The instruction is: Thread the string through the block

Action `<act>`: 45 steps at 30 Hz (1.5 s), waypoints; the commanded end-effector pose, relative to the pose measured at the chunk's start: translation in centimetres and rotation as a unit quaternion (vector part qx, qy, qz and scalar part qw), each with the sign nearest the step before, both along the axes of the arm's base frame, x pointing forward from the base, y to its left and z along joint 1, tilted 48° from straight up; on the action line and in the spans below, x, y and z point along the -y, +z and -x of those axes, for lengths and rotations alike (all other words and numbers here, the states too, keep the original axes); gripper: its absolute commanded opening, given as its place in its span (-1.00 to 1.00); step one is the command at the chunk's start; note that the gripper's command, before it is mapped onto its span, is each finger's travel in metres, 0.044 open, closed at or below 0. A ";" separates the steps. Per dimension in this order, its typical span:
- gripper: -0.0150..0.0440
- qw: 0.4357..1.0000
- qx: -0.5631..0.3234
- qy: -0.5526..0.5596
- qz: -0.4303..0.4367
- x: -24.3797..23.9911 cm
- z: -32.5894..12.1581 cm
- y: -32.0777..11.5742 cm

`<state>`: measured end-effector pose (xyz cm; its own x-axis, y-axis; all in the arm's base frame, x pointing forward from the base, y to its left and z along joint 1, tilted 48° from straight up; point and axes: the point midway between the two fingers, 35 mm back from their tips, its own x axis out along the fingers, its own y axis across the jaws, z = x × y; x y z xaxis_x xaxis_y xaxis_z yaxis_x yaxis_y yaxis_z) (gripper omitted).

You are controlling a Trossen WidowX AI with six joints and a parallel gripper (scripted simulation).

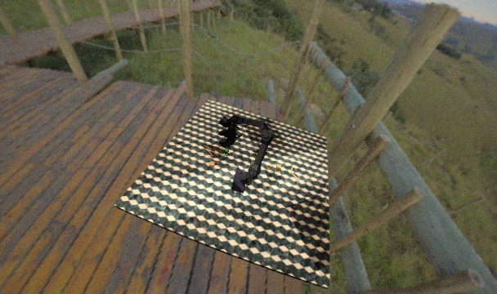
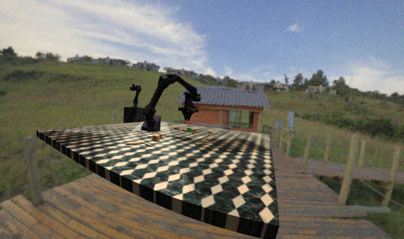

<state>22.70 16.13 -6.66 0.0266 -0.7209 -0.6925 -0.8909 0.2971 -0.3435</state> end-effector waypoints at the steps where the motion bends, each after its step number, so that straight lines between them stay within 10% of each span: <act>1: -0.08 1.000 -0.012 0.011 0.005 0.3 0.0 0.1; 45: -0.08 1.000 -0.012 0.011 0.006 5.1 -0.3 -4.6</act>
